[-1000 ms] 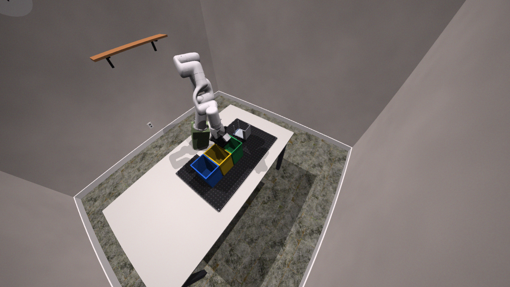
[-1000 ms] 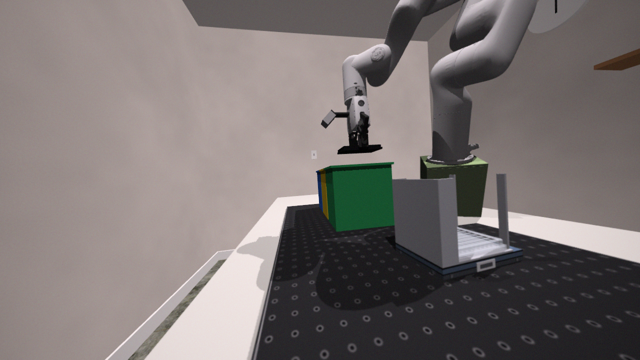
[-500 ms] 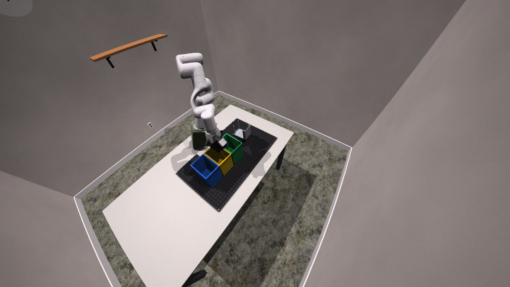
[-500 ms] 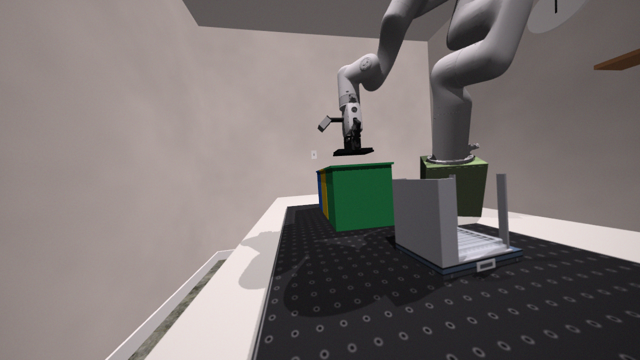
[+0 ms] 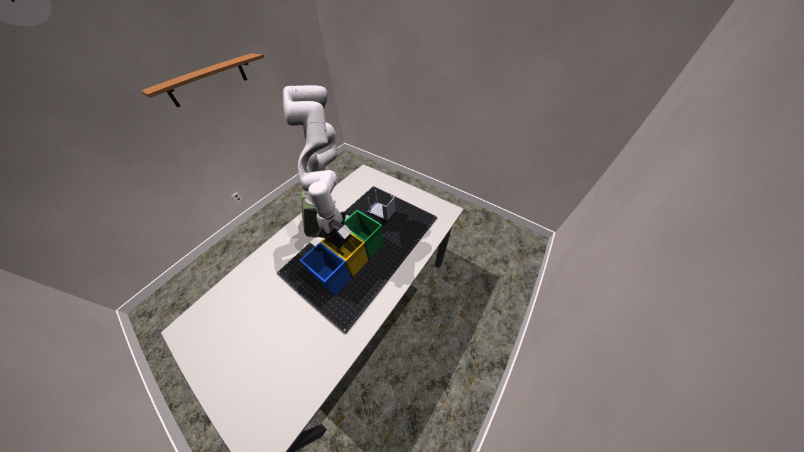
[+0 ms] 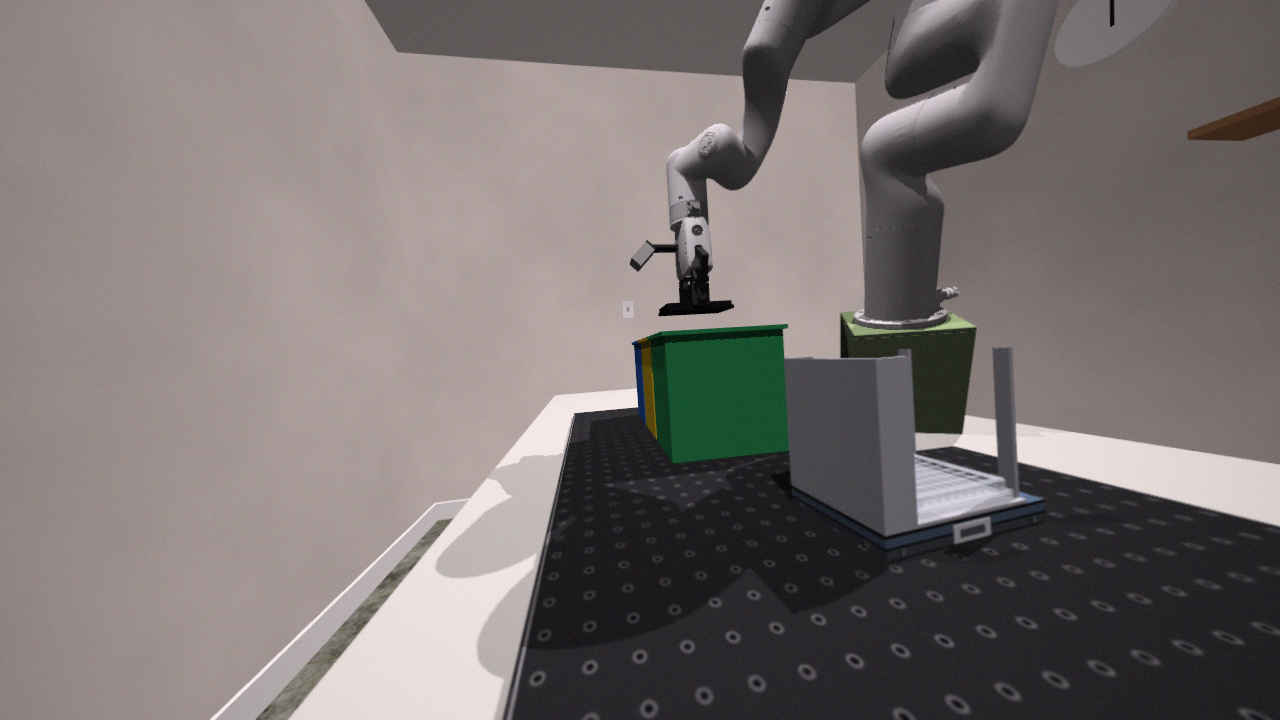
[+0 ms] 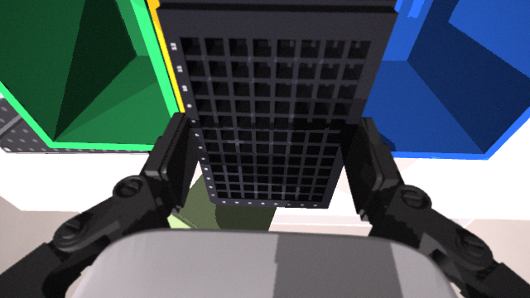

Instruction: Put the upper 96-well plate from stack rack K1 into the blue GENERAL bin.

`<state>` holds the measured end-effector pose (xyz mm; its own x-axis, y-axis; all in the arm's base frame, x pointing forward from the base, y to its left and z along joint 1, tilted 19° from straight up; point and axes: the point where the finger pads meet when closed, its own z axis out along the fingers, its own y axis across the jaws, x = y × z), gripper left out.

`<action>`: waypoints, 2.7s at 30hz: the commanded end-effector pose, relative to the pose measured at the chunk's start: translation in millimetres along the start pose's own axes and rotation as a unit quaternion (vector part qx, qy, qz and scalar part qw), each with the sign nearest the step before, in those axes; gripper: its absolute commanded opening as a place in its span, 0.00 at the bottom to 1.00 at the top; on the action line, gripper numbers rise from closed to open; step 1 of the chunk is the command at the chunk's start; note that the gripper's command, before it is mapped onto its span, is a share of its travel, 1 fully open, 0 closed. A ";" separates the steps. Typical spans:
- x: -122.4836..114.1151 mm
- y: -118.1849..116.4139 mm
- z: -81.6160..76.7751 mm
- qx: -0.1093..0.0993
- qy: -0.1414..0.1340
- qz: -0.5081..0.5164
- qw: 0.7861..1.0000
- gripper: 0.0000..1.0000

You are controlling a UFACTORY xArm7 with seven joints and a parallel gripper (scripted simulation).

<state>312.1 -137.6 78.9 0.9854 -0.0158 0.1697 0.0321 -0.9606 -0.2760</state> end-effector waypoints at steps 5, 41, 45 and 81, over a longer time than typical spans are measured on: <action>4.1 19.3 0.6 0.002 0.001 0.000 1.000 0.00; 19.2 125.9 4.4 0.001 0.001 0.000 1.000 0.00; 19.6 128.6 4.4 0.001 0.001 0.000 1.000 0.00; 19.4 127.2 9.4 0.001 0.001 0.000 1.000 0.00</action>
<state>336.1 -257.5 40.5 0.9853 -0.0157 0.1702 0.0332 -0.9593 -0.2805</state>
